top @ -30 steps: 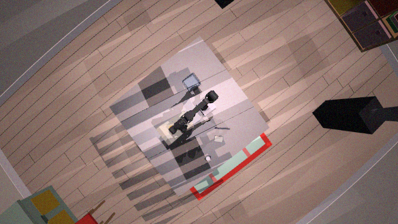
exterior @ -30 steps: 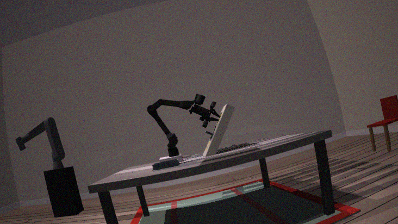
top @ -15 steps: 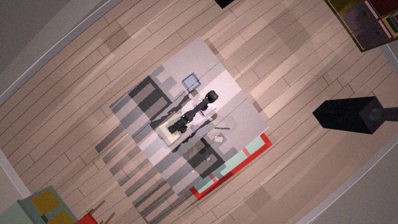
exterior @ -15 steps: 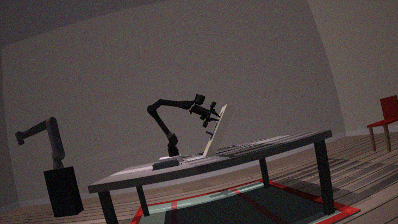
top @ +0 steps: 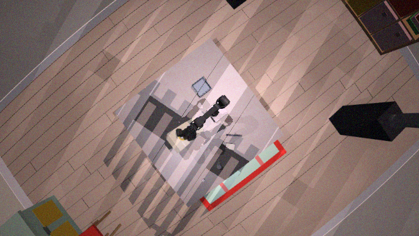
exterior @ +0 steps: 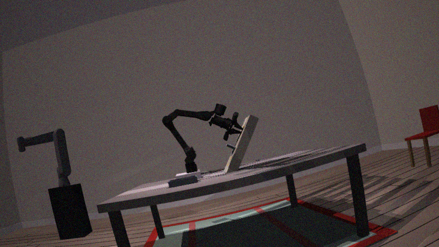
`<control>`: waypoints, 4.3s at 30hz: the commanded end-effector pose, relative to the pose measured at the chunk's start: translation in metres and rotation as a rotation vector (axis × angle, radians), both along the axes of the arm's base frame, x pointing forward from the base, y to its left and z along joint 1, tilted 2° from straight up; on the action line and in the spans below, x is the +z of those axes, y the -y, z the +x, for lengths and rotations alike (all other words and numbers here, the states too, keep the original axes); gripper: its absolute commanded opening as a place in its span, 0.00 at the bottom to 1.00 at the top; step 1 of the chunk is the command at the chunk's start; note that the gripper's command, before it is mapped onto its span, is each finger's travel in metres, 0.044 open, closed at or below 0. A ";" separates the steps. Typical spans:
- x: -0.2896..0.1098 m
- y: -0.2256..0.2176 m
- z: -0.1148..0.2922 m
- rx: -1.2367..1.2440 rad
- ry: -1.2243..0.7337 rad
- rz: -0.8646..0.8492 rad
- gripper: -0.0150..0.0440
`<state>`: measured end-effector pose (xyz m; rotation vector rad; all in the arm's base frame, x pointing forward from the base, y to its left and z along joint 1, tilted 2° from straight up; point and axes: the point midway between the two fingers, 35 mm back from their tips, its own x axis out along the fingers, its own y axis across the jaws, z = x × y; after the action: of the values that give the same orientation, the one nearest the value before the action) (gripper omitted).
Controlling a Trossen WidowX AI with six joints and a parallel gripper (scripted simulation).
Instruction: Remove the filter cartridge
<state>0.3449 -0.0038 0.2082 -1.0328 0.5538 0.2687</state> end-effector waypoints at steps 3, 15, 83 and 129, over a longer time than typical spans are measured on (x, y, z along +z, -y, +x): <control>-0.004 0.000 0.006 -0.139 0.010 0.209 0.25; -0.004 0.000 0.006 -0.370 0.028 0.557 0.25; -0.028 -0.002 -0.095 -0.444 0.027 0.663 0.25; 0.111 -0.006 -0.069 -0.440 0.043 0.674 0.97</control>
<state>0.2774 0.0021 0.3093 -0.2560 0.5651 0.0331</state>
